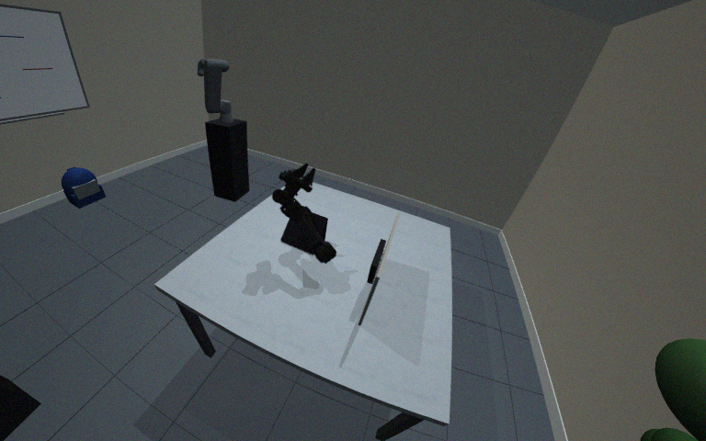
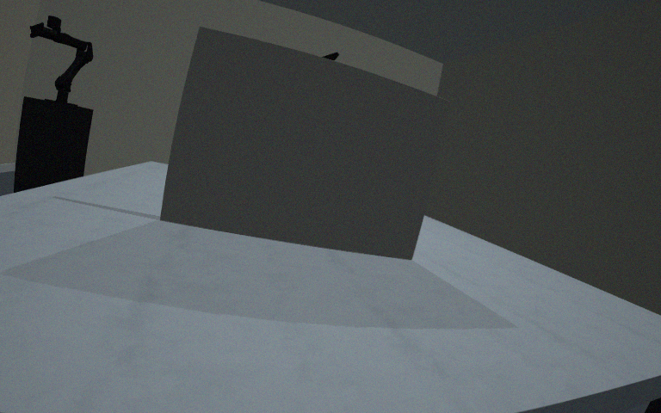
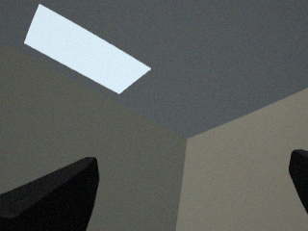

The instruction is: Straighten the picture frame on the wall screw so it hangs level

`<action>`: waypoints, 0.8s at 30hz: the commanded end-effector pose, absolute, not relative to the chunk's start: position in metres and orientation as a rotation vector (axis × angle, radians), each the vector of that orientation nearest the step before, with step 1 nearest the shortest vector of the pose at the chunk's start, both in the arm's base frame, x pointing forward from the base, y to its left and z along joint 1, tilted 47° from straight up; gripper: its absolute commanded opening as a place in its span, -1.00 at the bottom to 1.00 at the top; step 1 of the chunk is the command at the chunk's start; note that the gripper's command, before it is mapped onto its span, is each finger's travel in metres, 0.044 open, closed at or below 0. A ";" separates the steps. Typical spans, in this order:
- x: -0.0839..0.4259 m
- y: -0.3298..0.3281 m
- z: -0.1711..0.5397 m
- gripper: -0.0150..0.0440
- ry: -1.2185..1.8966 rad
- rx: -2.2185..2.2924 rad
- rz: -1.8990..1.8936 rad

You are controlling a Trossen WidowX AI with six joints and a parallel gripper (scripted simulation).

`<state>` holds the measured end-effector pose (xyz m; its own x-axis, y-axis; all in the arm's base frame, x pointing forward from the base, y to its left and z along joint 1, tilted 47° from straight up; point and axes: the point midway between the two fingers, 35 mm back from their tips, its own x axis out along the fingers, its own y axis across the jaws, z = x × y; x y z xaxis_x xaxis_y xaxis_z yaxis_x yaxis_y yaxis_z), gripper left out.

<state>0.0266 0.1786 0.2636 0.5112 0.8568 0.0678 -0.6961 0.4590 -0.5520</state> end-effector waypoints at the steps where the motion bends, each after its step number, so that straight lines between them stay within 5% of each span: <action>1: 0.028 0.179 0.264 0.78 -0.360 -0.494 0.979; 6: 0.051 0.180 0.265 0.39 -0.315 -0.411 0.897; 24: 0.145 0.143 0.261 0.39 -0.159 -0.078 0.572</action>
